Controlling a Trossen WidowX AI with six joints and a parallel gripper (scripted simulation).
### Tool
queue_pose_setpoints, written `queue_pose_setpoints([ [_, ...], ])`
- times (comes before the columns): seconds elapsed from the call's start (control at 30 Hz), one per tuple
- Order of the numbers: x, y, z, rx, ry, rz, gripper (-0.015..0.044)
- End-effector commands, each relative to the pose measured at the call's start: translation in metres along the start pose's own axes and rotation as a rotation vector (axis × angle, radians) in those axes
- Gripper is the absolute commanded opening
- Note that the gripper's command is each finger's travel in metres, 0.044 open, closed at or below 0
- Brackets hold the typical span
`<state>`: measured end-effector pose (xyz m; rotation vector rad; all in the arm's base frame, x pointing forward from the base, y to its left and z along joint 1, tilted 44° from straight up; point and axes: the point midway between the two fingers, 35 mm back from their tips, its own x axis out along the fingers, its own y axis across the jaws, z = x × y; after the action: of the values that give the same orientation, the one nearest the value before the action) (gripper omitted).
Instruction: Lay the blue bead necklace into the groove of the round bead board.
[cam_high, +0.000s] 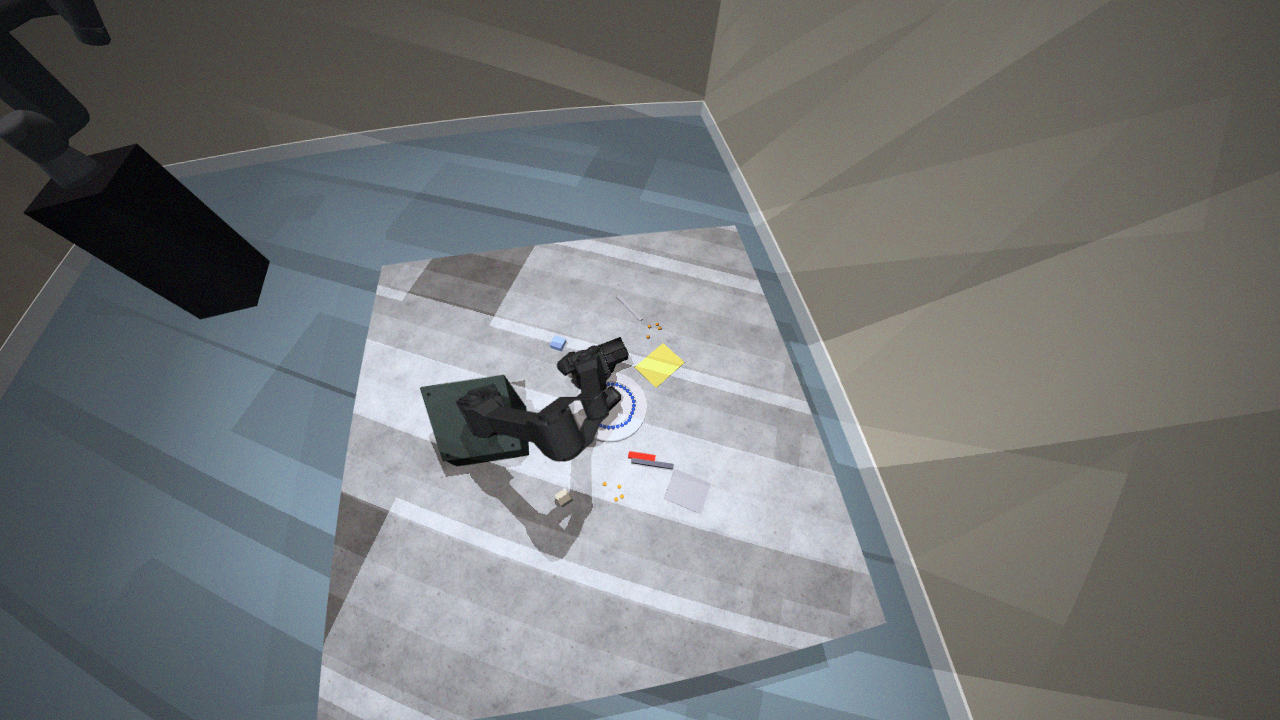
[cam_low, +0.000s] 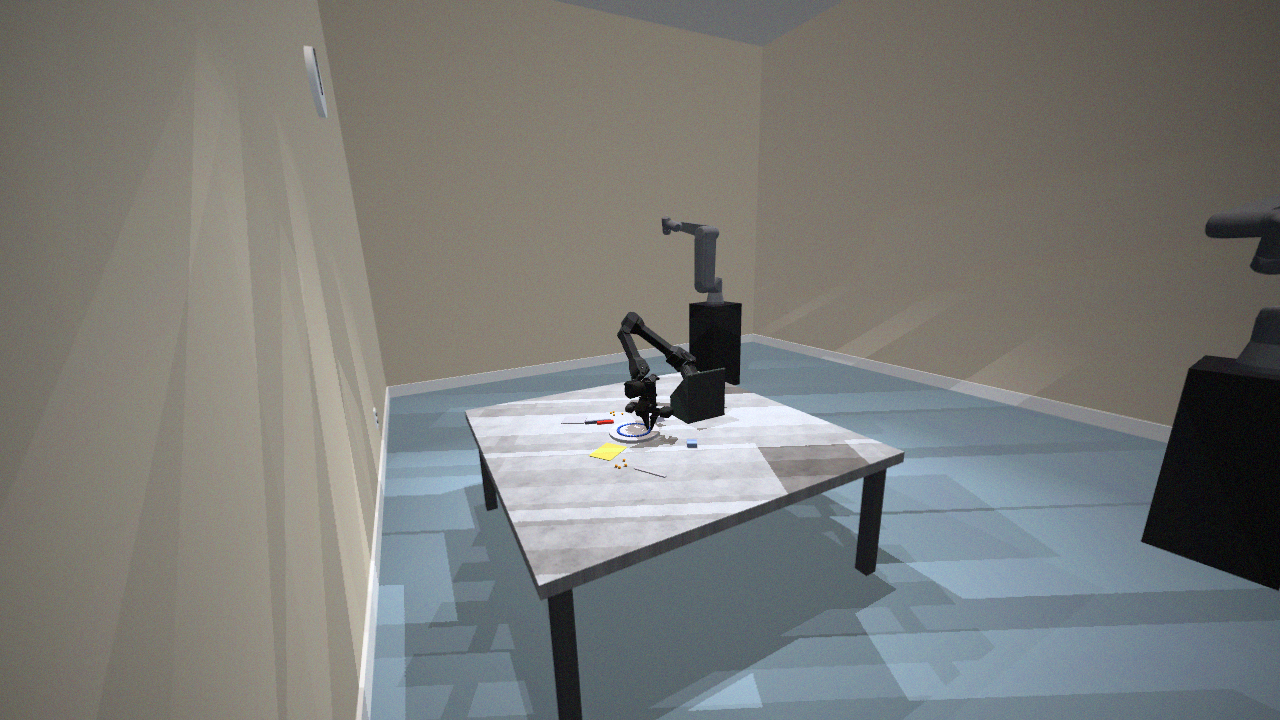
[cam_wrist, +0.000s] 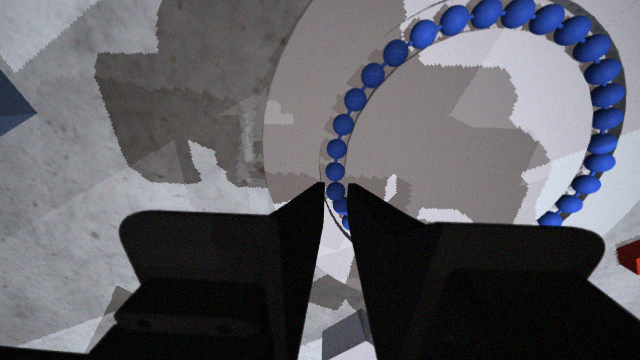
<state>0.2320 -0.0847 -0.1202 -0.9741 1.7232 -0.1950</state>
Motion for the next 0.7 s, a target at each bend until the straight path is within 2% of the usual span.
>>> queue_pose_setpoints([
  [0.0, -0.0003, -0.0002, 0.0001, 0.001, -0.001, 0.000, 0.0131],
  [0.4, -0.0018, 0.0011, -0.0014, -0.007, 0.007, 0.001, 0.0440],
  [0.67, -0.0062, 0.0011, -0.0014, -0.007, 0.006, -0.004, 0.0440],
])
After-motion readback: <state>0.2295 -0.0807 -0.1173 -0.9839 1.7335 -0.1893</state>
